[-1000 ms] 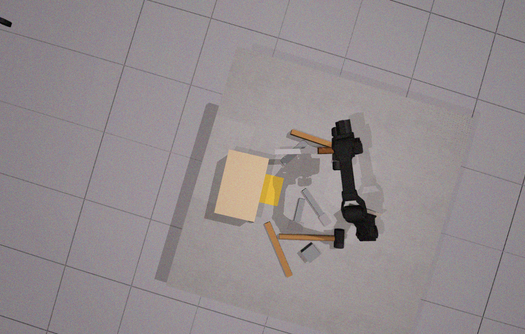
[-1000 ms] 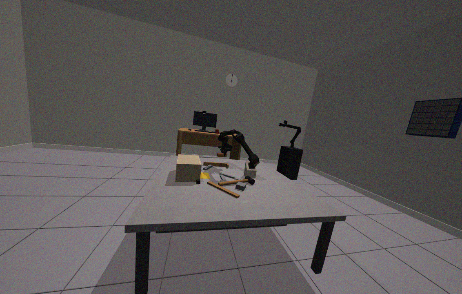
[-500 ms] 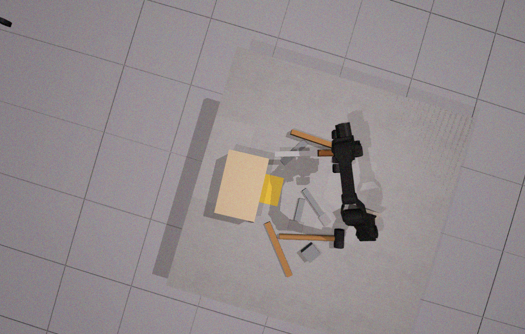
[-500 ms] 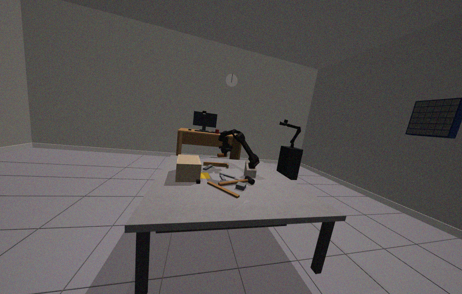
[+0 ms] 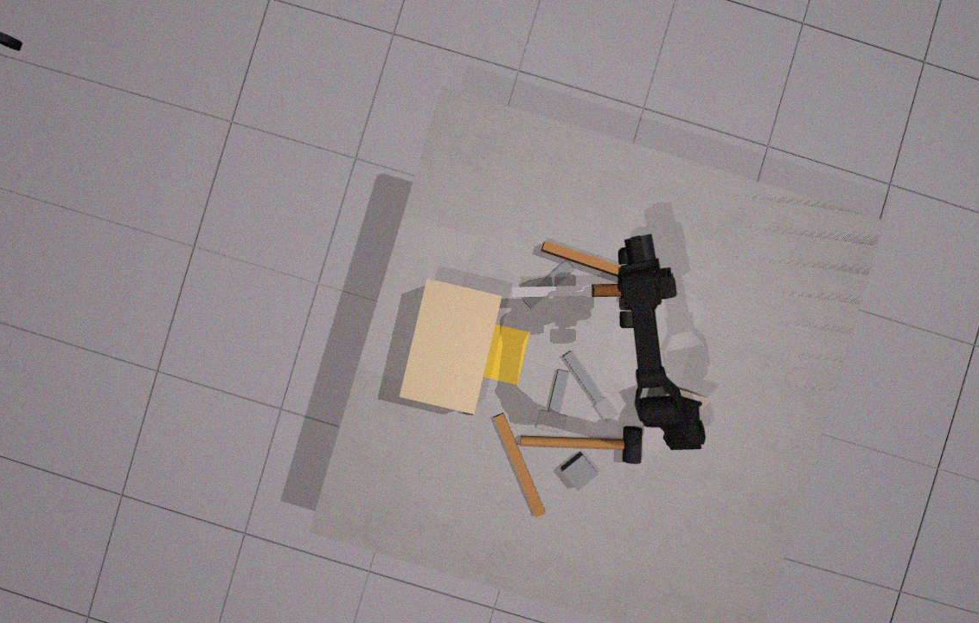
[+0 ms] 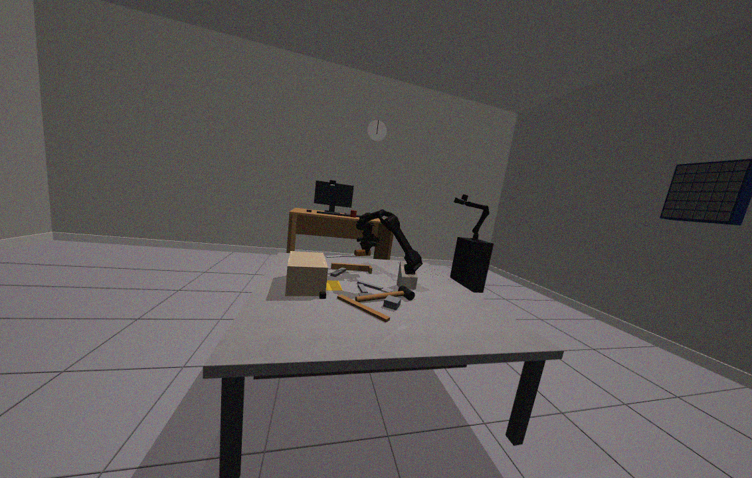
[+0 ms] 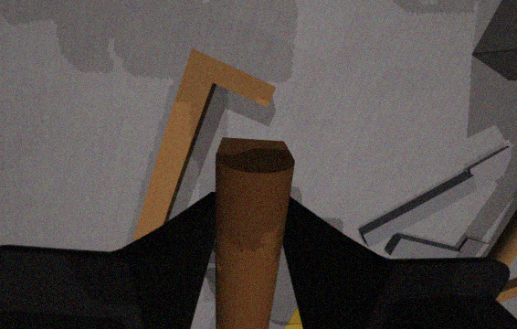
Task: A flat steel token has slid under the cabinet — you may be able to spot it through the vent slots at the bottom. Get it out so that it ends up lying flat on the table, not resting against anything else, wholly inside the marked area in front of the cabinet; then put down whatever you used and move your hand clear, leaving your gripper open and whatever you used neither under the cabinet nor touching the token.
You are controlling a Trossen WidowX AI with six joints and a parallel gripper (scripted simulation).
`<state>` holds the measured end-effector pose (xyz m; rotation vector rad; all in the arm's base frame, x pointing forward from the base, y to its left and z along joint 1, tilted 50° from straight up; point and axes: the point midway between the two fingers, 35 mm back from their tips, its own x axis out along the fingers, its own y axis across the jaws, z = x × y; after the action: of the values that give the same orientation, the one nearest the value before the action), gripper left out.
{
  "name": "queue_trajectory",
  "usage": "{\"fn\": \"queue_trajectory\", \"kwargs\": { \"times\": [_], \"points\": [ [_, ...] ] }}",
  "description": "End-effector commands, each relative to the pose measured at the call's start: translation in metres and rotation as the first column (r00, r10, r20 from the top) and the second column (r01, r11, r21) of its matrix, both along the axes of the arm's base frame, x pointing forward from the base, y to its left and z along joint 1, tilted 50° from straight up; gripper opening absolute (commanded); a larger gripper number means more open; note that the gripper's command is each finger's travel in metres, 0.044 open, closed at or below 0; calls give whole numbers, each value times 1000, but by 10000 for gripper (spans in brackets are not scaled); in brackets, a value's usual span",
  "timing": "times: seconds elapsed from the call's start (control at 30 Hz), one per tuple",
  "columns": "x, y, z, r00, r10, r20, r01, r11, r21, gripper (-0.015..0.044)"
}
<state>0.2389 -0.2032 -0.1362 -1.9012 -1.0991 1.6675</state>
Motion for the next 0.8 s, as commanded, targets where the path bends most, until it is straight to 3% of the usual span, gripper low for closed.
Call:
{"fn": "queue_trajectory", "kwargs": {
  "times": [0.0,0.77],
  "points": [
    [3,-3,10,1000,-22,20,22,1000,-14,0],
    [-1,12,26,1000,-23,18,23,1000,-12,0]
  ]
}}
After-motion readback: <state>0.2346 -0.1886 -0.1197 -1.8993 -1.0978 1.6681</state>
